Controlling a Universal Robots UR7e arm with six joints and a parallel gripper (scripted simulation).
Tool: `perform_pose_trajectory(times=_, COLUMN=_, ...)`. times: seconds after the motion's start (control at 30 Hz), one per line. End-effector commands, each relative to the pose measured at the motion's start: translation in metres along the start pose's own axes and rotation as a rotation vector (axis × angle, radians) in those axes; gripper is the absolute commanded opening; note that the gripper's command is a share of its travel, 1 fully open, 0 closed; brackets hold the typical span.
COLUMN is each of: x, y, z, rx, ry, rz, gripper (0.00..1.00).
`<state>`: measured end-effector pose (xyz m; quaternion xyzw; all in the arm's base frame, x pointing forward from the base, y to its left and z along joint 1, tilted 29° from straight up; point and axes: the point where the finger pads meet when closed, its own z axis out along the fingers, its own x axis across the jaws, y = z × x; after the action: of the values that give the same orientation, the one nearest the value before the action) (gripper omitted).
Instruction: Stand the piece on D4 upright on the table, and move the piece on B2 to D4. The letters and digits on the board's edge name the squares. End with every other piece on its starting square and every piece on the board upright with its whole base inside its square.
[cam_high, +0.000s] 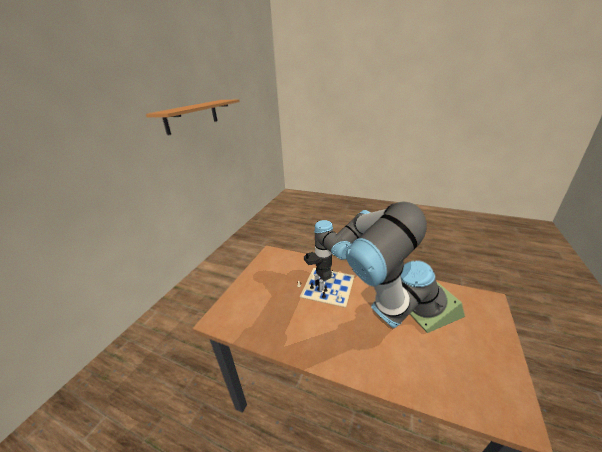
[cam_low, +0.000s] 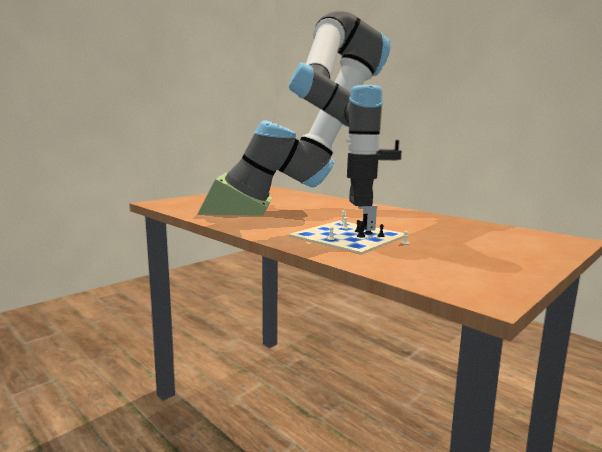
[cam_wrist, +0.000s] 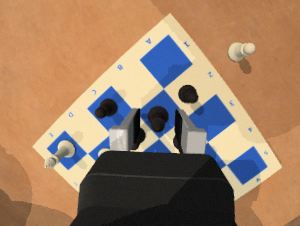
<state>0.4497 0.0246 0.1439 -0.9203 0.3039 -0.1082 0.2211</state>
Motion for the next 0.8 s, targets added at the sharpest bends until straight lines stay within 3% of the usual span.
perform_pose_trajectory(times=0.0, x=0.0003, y=-0.0001, z=-0.0003, rx=0.0, ry=0.001, rz=0.0, gripper=0.73)
perform_pose_trajectory(times=0.47, x=0.0003, y=-0.0001, z=-0.0003, rx=0.0, ry=0.001, rz=0.0, gripper=0.73)
perform_pose_trajectory(times=0.5, x=0.0003, y=-0.0001, z=-0.0003, rx=0.0, ry=0.001, rz=0.0, gripper=0.0)
perform_pose_trajectory(times=0.77, x=0.0003, y=-0.0001, z=-0.0003, rx=0.0, ry=0.001, rz=0.0, gripper=0.0)
